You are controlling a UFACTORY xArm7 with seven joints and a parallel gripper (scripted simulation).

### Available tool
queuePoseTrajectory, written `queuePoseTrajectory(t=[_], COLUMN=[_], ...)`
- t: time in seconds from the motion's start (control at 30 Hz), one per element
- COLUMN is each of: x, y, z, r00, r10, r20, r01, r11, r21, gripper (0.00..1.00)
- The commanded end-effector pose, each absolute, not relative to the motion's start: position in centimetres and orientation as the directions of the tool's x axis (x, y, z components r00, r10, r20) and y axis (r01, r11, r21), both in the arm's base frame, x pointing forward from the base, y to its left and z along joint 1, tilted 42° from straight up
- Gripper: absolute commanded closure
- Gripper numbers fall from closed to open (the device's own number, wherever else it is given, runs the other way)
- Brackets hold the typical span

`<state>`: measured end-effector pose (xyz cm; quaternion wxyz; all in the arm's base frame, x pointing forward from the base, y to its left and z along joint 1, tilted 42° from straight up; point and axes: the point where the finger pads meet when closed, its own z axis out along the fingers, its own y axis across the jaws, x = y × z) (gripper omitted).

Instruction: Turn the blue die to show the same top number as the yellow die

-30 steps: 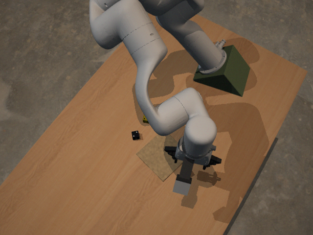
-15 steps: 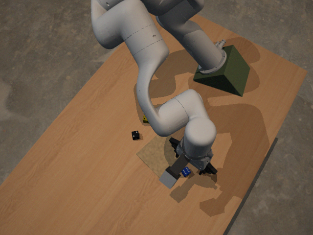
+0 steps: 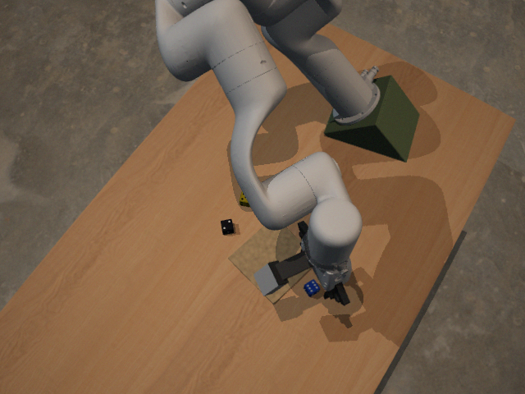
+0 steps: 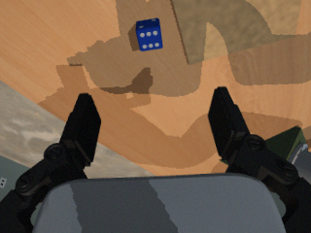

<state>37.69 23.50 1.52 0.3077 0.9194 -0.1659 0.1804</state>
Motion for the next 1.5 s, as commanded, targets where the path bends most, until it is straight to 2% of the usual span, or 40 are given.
queuePoseTrajectory(t=[0.0,0.07,0.53,0.6,1.03,1.13,1.47], x=[37.7,37.8,38.0,38.1,38.4,38.5,38.8], y=[23.6,23.5,23.2,23.1,22.8,22.8,22.5], z=[1.5,1.4,1.1,1.0,0.9,0.9,0.8], r00=[0.833,0.767,0.522,0.43,0.088,0.064,-0.234], r10=[-0.261,-0.347,-0.563,-0.619,-0.751,-0.756,-0.786], r20=[0.488,0.539,0.641,0.658,0.655,0.651,0.572], r01=[-0.498,-0.594,-0.817,-0.869,-0.964,-0.966,-0.938], r11=[-0.738,-0.701,-0.545,-0.481,-0.229,-0.21,0.028], r21=[0.456,0.394,0.187,0.116,-0.133,-0.149,-0.345], gripper=[0.0,0.0,0.0,0.0,0.0,0.0,0.0])
